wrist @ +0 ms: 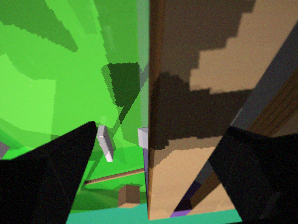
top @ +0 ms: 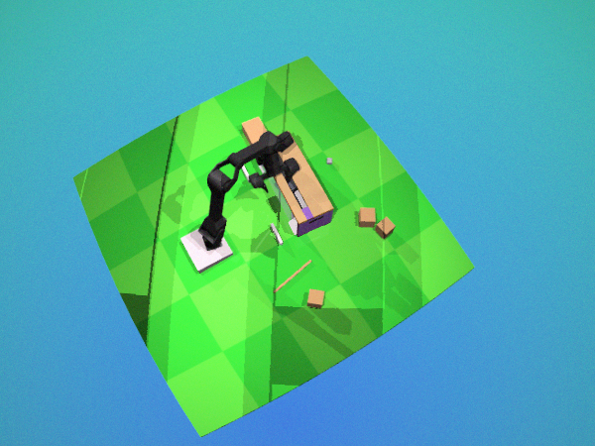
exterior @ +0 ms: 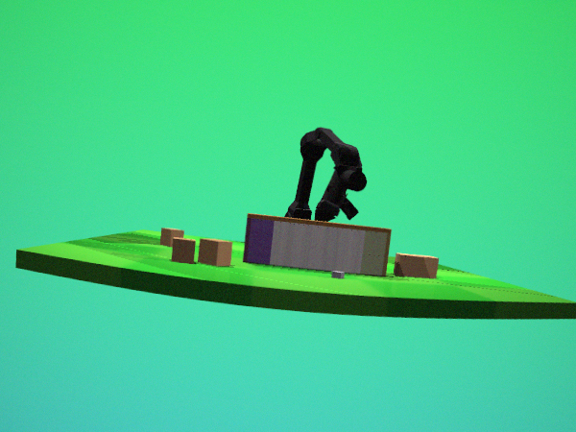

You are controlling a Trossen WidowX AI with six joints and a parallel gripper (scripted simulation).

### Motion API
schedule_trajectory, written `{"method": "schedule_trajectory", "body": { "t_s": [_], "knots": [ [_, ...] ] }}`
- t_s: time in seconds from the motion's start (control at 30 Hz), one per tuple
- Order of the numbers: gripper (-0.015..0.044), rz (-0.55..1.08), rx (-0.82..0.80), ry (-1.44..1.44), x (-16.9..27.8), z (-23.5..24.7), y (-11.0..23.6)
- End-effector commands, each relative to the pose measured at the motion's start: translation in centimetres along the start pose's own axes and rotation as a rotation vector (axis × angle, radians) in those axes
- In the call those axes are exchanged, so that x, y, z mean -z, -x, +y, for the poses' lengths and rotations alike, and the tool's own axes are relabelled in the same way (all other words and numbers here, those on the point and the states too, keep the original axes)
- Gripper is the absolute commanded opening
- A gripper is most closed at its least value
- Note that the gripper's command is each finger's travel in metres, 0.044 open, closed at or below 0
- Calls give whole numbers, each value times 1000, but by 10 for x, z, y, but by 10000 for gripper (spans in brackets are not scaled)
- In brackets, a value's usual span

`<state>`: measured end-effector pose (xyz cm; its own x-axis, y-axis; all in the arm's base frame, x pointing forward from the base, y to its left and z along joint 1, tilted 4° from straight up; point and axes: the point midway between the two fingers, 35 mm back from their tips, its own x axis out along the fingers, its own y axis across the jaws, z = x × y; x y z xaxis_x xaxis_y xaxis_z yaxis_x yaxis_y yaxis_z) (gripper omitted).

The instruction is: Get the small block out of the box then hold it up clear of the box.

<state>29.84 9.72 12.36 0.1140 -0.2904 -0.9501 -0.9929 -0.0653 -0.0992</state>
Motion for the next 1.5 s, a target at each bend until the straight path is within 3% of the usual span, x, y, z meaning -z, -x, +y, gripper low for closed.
{"method": "schedule_trajectory", "body": {
  "t_s": [0.0, 1.47],
  "knots": [
    [400, 6, 0, 1, 11, 1, -5],
    [400, 14, 0, 1, 106, 1, -37]
  ]
}}
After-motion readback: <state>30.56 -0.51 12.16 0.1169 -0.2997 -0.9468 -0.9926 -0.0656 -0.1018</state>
